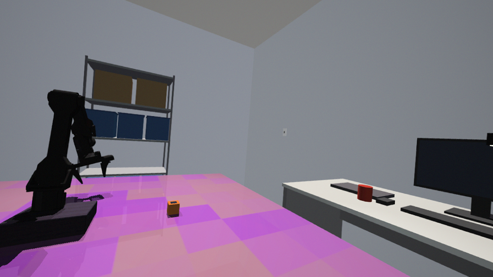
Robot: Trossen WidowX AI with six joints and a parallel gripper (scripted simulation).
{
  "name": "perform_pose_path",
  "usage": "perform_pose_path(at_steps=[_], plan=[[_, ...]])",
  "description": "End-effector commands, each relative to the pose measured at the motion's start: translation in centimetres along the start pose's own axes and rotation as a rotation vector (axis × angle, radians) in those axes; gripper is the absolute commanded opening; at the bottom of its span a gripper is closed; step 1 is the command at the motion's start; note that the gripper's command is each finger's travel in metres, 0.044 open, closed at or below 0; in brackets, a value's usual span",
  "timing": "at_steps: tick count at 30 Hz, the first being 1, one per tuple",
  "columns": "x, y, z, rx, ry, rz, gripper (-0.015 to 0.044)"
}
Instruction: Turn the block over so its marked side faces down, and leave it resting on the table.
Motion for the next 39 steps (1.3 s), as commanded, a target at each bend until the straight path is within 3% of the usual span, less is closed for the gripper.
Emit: perform_pose_path(at_steps=[1, 6, 17, 39], plan=[[0.0, 0.1, 0.0, -0.001, -0.001, 0.002, 0.0426], [1.8, 3.6, -1.1, -0.038, -0.028, 0.062, 0.0440], [11.3, 13.7, -4.2, -0.160, -0.023, 0.325, 0.0440], [29.8, 19.8, -5.6, -0.223, 0.123, 0.803, 0.0440]])
Point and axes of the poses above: the point midway between the two fingers, 35 mm back from their tips, its own z axis back along the fingers, its own y axis across the jaws, x = y × z, the point moved 5 cm from there along z, back along the fingers
